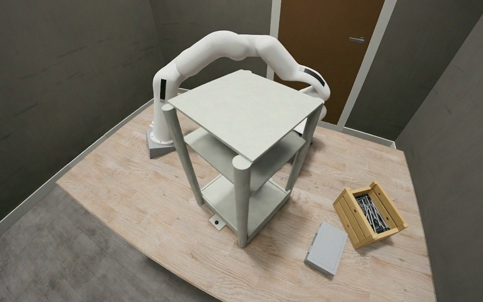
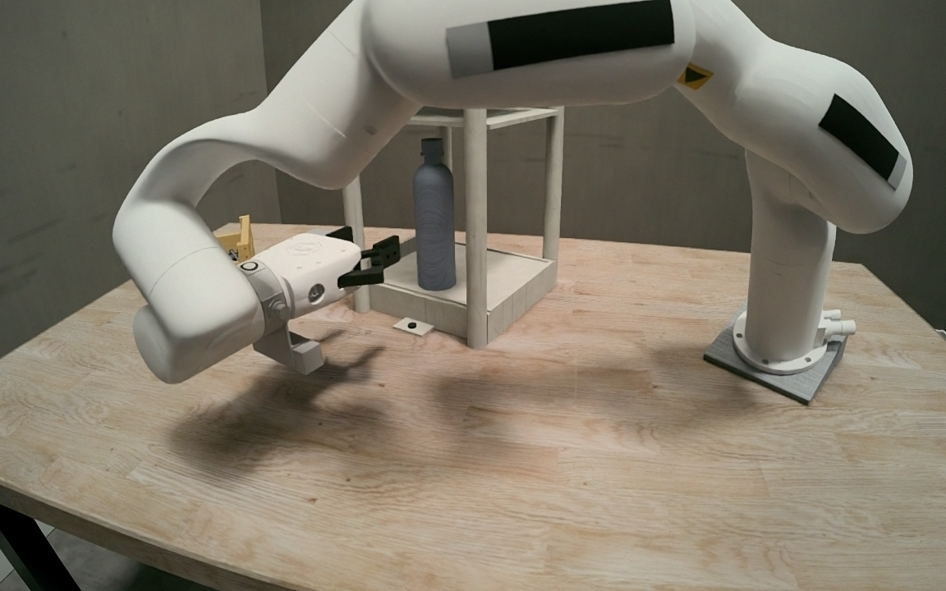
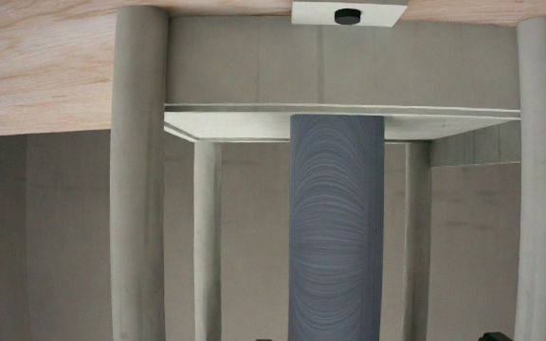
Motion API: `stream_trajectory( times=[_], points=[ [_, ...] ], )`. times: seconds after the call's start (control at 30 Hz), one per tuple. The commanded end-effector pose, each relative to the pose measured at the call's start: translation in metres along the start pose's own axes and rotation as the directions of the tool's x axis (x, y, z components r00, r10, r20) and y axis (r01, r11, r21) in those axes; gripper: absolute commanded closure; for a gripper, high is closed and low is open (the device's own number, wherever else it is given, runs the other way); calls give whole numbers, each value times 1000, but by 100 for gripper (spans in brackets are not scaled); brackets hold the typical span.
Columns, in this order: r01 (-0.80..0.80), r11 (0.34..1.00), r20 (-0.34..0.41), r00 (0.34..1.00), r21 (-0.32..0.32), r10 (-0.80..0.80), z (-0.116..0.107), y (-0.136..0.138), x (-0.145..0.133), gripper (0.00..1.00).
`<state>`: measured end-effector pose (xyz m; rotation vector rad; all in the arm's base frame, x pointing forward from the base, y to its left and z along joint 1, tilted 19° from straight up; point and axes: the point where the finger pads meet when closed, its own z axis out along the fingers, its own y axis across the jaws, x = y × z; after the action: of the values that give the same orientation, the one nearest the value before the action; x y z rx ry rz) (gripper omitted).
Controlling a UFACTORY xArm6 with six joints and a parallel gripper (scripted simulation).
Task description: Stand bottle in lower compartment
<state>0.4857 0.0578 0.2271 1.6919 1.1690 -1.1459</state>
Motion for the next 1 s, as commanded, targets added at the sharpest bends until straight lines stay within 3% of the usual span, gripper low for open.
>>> stream_trajectory(
  times=[0.0, 0.97],
  points=[
    [-3, 1000, -2, 1000, 0, 3, -5, 1, -2, 23],
    [-3, 1000, -2, 1000, 0, 3, -7, 1, -8, 23]
  ],
)
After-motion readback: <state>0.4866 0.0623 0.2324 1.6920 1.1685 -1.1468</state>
